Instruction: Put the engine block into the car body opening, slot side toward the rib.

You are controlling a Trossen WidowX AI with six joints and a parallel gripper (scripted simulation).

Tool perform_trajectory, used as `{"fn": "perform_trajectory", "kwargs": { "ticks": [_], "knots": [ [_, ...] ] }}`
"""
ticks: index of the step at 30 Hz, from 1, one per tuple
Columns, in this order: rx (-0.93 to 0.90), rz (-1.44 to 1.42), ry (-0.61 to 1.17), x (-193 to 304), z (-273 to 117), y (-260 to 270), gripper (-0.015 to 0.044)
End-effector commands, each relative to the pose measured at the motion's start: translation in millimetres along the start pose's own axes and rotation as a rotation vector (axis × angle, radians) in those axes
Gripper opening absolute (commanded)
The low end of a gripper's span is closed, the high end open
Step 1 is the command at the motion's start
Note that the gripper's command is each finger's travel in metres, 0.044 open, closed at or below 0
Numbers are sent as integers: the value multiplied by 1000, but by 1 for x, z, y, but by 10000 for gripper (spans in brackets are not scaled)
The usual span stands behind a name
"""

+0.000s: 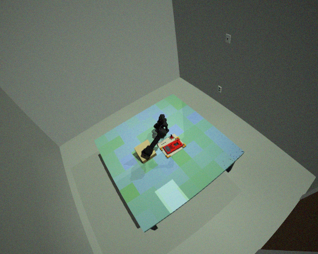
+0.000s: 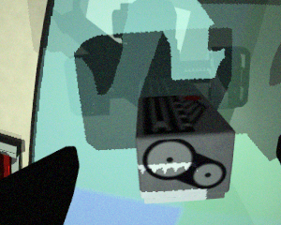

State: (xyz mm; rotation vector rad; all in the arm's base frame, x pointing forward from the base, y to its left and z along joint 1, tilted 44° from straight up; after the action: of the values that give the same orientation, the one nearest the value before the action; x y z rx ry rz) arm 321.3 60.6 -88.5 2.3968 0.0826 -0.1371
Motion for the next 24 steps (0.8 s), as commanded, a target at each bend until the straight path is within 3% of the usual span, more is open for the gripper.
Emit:
{"fn": "perform_trajectory", "kwargs": {
  "ticks": [1,14,24],
  "knots": [
    [-4,-6,4,0,4,0,440],
    [-6,-5,4,-1,23,0,440],
    [-6,-5,4,-1,23,0,177]
  ]
}}
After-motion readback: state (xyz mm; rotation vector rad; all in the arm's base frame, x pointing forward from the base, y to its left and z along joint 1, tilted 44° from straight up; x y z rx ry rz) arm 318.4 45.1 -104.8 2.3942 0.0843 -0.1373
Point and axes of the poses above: the point midway between the two fingers, 35 mm back from their tips, its own z axis out along the fingers, its own y axis across the jaws, x = y × z, the point moved 3 cm from there along -z, back along the fingers, and after that the axes turned 4 degrees about z, right-handed, at the moved point
